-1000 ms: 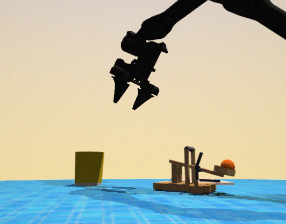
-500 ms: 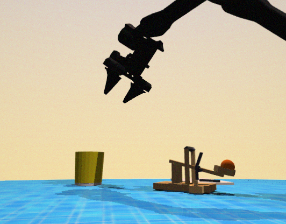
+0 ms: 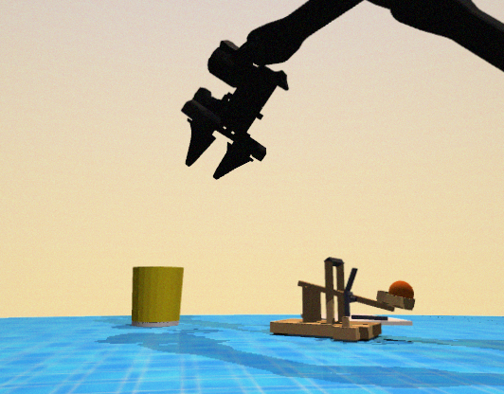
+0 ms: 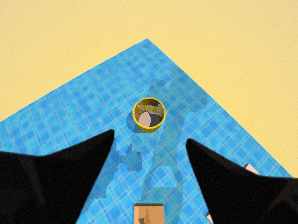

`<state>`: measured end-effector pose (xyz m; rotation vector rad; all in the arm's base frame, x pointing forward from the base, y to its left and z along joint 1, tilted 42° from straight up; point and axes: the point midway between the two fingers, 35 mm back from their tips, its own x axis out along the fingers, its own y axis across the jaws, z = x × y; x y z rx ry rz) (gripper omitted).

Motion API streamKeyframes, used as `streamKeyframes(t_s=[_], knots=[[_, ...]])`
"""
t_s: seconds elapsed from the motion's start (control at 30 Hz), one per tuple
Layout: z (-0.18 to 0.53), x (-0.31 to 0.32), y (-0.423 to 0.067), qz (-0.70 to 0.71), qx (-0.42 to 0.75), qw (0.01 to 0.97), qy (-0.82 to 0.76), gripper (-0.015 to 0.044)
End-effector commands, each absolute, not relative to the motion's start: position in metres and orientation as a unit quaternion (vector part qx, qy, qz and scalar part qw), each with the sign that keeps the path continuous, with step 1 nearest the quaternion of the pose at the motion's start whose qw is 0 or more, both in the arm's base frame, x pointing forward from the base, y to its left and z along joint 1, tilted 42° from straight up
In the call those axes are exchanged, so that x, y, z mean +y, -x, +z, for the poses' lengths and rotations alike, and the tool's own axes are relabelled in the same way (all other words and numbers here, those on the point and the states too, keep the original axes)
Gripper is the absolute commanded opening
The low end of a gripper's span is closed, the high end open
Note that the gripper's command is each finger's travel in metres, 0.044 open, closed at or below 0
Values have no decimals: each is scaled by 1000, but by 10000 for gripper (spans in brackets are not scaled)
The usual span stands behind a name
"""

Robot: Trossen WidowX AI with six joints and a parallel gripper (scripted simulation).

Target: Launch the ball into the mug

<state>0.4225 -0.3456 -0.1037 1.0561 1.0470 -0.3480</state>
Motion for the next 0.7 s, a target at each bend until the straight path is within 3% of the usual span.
streamKeyframes(t_s=[0.0,0.33,0.67], knots=[[-102,-347,-424,-156,470,724,-480,256],[-102,-347,-424,-156,470,724,-480,0],[-102,-347,-424,-156,470,724,-480,0]])
